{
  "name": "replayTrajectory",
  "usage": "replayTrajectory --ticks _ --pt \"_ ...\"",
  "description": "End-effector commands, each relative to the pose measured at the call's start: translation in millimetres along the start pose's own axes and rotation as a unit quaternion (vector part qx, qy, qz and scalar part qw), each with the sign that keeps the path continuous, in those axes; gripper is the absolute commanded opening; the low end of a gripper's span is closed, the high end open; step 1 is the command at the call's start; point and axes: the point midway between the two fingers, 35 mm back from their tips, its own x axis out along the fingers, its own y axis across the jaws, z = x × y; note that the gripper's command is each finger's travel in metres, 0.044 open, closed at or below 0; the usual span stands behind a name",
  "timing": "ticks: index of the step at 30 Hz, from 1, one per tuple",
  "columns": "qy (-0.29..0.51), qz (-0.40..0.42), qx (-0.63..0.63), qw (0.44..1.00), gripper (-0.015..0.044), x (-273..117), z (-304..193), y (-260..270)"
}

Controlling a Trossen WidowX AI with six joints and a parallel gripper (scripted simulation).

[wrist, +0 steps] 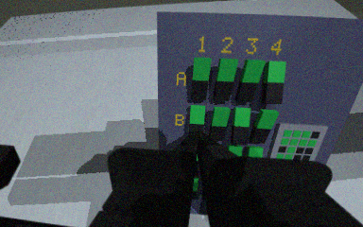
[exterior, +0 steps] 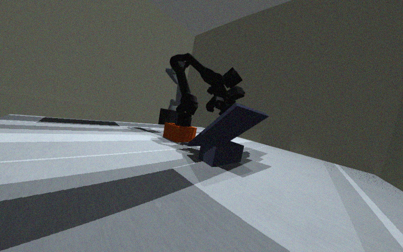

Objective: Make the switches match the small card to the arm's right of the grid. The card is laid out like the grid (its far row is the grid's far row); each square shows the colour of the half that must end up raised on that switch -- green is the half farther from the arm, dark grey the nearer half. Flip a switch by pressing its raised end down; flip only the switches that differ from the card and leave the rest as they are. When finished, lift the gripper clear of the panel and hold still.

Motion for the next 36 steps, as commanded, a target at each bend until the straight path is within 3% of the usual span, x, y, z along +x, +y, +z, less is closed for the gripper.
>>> replayTrajectory --ticks 1,26,33,36 --pt "-0.002 0.002 -0.002 1.0 0.0 0.6 0.7 0.6" --pt "-0.002 0.002 -0.002 1.0 0.0 4.0 0.6 0.6" --pt "0.012 0.002 -0.001 1.0 0.0 -53.7 3.5 1.2" --pt "0.013 0.002 -0.002 1.0 0.0 -61.0 2.8 0.4"
